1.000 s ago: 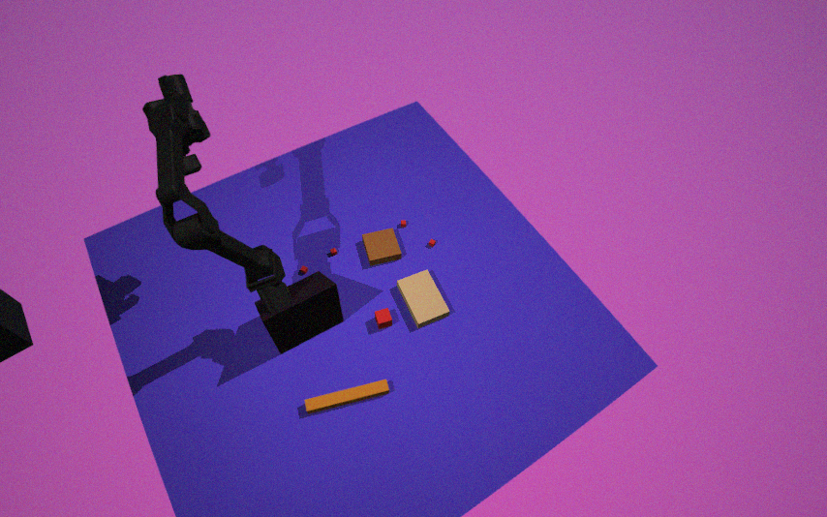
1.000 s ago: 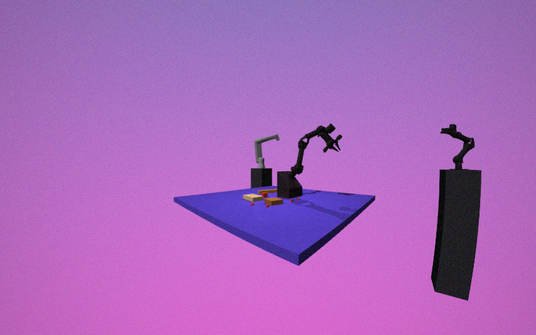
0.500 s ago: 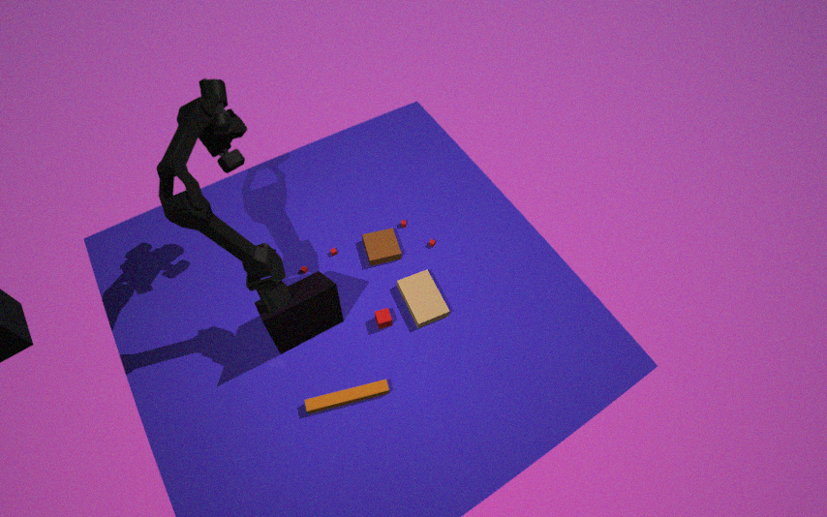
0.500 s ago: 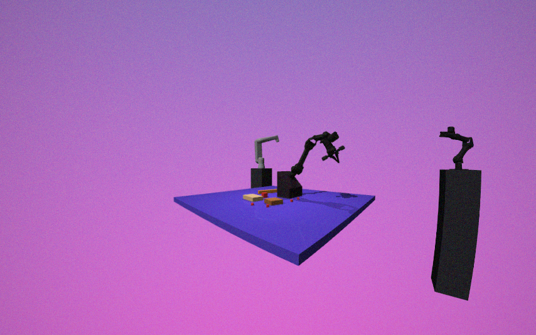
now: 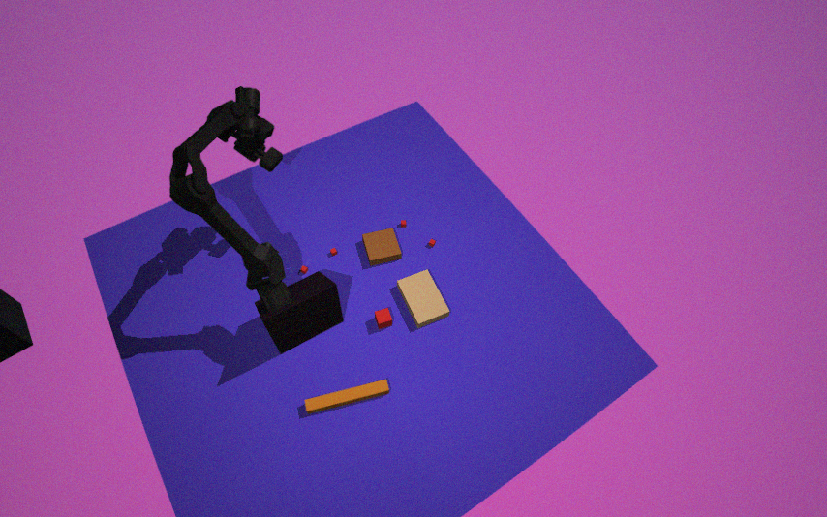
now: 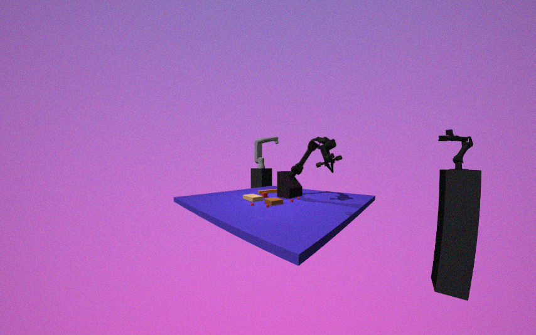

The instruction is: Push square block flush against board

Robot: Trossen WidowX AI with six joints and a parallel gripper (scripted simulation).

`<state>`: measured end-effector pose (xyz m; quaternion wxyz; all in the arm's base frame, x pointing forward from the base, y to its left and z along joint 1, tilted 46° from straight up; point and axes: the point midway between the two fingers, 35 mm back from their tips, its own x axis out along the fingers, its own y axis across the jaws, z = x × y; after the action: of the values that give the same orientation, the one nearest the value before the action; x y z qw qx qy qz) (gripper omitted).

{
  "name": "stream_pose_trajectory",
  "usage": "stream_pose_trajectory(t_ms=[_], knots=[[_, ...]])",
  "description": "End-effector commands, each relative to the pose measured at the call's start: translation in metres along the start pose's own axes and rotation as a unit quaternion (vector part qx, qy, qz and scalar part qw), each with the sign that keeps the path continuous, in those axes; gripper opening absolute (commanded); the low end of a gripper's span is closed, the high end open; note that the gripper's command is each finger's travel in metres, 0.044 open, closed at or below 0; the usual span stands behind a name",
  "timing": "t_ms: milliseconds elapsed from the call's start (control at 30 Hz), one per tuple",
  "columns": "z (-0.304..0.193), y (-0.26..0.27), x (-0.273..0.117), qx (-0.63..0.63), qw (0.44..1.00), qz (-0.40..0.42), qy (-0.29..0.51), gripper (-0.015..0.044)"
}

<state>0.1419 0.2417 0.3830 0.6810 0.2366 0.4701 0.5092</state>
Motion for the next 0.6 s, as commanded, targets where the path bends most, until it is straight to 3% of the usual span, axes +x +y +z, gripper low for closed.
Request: stream_pose_trajectory(t_ms=[0,233,567], knots=[[0.017,-0.034,0.015,-0.034,0.999,-0.033,-0.002,0.0],[0.045,-0.091,0.034,-0.104,0.992,-0.078,0.003,0.0],[0.079,-0.231,0.054,-0.228,0.963,-0.137,0.047,0.0]])
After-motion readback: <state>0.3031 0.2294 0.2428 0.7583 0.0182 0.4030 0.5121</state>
